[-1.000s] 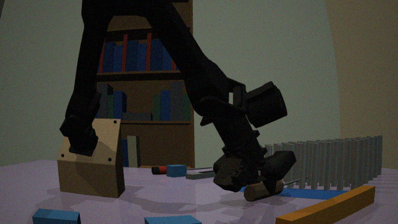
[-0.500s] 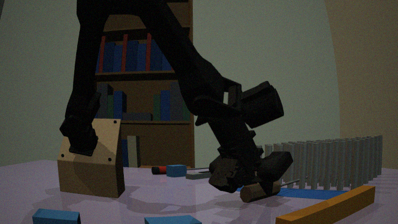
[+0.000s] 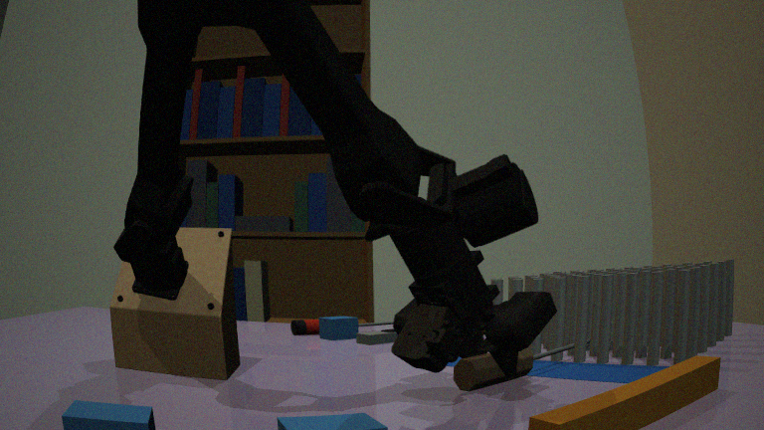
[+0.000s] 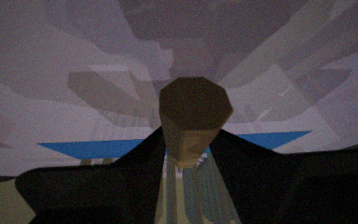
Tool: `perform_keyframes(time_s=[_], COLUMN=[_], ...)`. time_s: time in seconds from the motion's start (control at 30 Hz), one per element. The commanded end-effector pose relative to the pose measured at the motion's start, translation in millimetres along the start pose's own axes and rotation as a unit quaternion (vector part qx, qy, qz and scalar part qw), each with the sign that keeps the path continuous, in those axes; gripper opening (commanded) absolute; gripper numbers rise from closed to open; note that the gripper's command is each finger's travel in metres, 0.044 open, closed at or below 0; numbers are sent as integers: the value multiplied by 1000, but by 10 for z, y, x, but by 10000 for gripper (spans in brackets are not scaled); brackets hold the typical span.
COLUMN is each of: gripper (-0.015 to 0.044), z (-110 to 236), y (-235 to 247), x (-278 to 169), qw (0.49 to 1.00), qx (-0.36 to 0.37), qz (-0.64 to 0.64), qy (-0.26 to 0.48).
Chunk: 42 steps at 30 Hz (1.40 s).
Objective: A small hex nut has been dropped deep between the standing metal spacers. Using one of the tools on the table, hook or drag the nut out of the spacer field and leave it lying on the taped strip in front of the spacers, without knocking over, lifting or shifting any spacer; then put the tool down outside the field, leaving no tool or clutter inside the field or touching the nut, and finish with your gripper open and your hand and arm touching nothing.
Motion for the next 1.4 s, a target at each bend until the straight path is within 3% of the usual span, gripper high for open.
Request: perform_keyframes(time_s=[0.0,1.37], gripper=[0,0], z=[20,172], y=[-13,36], x=[25,255], qw=[1000,1000], qx=[-2,-3], qz=[2,3], qy=[2,1])
Point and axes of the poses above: the point midway between the two fingers, 35 mm back from their tips, its own z axis back along the fingers, its own y axis across the jaws, x = y × z, the point moved 2 cm from there along z, back along the fingers, and after that the axes turned 13 degrees about -z, right-handed, at the moved point
